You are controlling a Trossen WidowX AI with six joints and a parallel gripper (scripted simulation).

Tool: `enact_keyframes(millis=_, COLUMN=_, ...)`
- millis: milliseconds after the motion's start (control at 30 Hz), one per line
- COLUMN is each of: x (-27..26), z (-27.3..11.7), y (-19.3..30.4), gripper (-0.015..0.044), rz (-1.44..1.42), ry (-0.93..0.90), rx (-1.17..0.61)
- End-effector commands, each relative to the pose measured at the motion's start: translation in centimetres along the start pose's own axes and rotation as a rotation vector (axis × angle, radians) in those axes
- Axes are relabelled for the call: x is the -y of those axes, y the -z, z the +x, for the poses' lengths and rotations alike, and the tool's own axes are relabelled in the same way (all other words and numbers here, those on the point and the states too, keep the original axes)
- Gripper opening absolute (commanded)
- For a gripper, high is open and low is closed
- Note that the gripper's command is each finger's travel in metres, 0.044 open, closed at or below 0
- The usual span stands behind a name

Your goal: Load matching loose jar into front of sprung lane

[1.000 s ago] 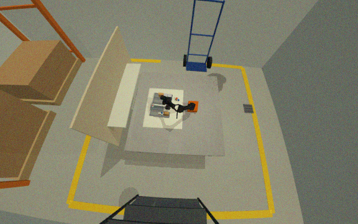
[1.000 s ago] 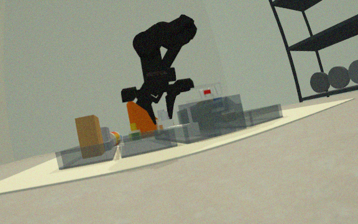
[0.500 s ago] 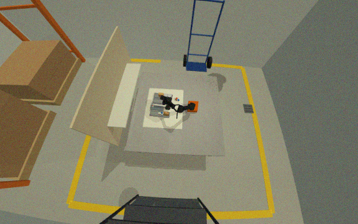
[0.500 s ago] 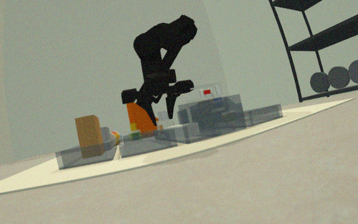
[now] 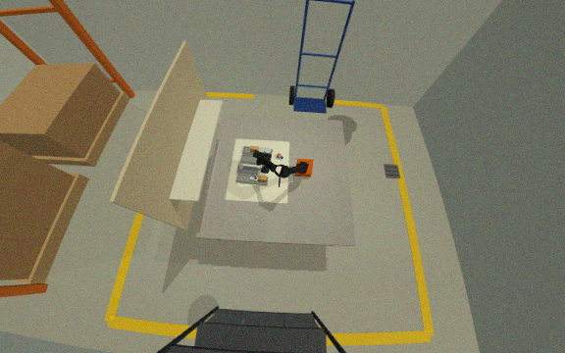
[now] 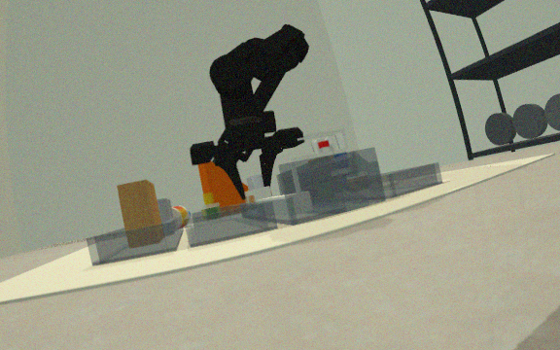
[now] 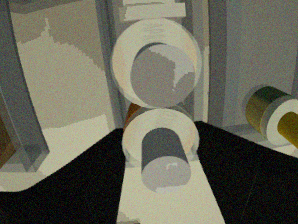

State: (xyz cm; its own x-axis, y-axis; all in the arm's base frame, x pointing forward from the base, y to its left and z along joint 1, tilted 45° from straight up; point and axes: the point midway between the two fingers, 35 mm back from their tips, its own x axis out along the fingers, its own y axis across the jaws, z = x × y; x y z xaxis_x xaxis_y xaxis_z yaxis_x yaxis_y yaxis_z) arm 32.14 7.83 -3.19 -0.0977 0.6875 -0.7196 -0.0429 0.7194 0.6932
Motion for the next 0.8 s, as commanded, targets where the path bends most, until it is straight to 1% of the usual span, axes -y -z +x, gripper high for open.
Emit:
enact_keyframes(millis=0, x=-0.1, z=0.1, y=-0.28, gripper=0.0, rz=-0.007, ry=-0.006, rx=0.012)
enact_keyframes(millis=767, x=-0.09, z=0.12, y=0.12, gripper=0.0, rz=-0.007, ry=-0.006, rx=0.012)
